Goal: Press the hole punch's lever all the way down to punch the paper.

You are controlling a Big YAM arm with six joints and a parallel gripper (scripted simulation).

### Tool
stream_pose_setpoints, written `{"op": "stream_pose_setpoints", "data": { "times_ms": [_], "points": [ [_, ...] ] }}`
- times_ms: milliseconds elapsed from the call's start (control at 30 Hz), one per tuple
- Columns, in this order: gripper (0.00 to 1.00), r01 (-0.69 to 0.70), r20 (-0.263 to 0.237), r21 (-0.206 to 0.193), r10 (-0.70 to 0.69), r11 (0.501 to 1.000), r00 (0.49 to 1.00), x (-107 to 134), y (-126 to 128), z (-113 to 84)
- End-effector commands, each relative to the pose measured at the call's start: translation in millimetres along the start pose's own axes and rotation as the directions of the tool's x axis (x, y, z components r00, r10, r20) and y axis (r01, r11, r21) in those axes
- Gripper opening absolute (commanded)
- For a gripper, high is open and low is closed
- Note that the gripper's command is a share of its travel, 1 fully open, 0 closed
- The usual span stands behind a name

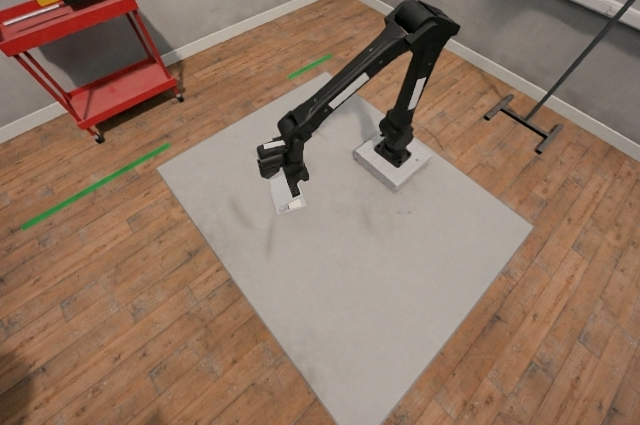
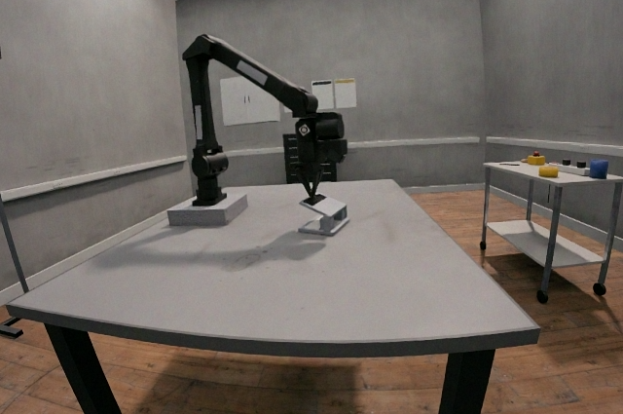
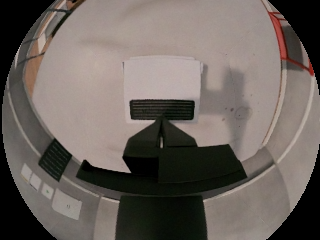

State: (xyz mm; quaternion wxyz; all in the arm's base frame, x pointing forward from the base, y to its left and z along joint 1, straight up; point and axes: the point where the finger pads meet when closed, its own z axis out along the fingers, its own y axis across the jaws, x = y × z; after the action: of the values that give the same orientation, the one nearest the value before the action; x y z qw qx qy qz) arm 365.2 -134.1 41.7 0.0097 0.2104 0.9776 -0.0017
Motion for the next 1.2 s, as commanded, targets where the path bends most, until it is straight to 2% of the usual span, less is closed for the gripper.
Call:
{"op": "stream_pose_setpoints", "data": {
  "times_ms": [0, 933, 1167],
  "points": [
    [0.00, -0.006, -0.011, 0.000, 0.006, 1.000, 1.000, -6.2, 3.2, -1.6],
    [0.00, -0.006, -0.021, 0.000, 0.006, 1.000, 1.000, -1.7, 3.2, 0.7],
    [0.00, -0.006, 0.014, -0.003, 0.006, 1.000, 1.000, -11.6, 4.0, -17.7]
  ]
}}
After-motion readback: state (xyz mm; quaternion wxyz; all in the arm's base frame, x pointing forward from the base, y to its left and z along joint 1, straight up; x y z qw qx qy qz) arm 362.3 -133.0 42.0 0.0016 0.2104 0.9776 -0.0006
